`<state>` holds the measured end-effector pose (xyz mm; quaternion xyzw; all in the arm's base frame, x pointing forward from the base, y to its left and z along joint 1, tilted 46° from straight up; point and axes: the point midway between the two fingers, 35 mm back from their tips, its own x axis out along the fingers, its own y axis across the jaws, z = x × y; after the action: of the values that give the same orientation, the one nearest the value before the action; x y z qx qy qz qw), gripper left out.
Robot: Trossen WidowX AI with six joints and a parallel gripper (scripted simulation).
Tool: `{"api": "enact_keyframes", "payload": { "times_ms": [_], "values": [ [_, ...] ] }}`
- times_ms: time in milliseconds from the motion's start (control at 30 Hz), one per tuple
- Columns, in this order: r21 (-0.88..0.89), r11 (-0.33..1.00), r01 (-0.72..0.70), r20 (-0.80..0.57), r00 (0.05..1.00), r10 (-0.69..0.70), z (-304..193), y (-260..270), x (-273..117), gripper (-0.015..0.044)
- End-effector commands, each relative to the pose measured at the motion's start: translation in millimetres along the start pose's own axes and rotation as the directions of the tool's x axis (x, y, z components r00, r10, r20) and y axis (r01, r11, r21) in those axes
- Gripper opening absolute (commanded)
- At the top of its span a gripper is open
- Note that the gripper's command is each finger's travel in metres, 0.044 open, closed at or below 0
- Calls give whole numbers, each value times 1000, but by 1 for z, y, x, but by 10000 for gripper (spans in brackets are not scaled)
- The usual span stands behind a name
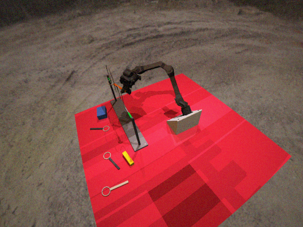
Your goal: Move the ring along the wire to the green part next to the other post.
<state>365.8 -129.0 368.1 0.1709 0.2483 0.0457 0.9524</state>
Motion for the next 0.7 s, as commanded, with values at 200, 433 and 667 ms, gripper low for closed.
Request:
{"api": "enact_keyframes", "payload": {
  "times_ms": [200, 433, 667],
  "values": [
    [217, 968, -123, 14, 992, 123, 2, 38, -3, -150],
    [329, 926, -185, 32, 982, 185, 8, 57, -6, -150],
    [397, 891, -222, 48, 974, 222, 12, 69, -9, -150]
  ]
}}
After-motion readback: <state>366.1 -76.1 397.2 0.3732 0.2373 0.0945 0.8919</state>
